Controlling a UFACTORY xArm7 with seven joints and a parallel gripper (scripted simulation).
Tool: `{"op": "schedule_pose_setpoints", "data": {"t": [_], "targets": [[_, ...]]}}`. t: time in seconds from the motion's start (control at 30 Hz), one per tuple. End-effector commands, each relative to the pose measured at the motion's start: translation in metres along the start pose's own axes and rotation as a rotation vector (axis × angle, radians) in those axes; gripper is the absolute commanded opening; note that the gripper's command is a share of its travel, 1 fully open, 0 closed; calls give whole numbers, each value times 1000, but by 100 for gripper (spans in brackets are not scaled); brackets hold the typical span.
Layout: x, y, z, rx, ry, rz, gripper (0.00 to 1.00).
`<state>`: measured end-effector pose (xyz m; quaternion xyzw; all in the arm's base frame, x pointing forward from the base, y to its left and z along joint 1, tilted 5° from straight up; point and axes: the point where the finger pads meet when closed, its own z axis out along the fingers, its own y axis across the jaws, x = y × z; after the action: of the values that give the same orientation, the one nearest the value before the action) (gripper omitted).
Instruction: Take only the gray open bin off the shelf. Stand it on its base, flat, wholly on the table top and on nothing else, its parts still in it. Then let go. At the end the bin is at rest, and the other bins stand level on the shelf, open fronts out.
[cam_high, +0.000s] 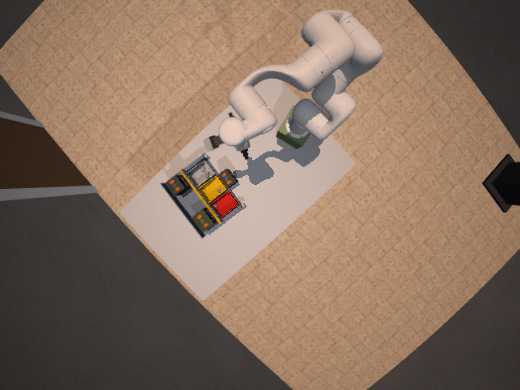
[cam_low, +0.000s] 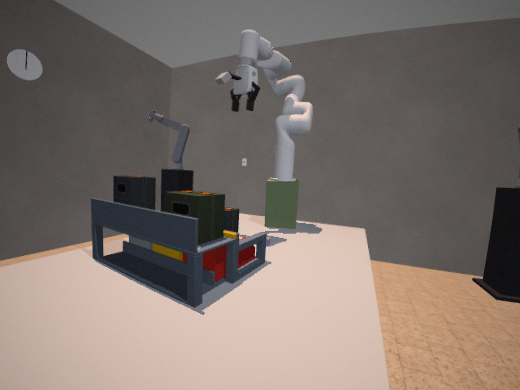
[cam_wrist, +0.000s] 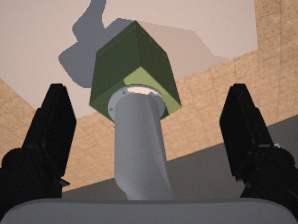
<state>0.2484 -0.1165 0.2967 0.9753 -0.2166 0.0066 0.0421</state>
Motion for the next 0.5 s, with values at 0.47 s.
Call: {"op": "schedule_pose_setpoints", "data": {"t": [0.47], "targets": [[35,-9,50,8,27,-329,100]]}}
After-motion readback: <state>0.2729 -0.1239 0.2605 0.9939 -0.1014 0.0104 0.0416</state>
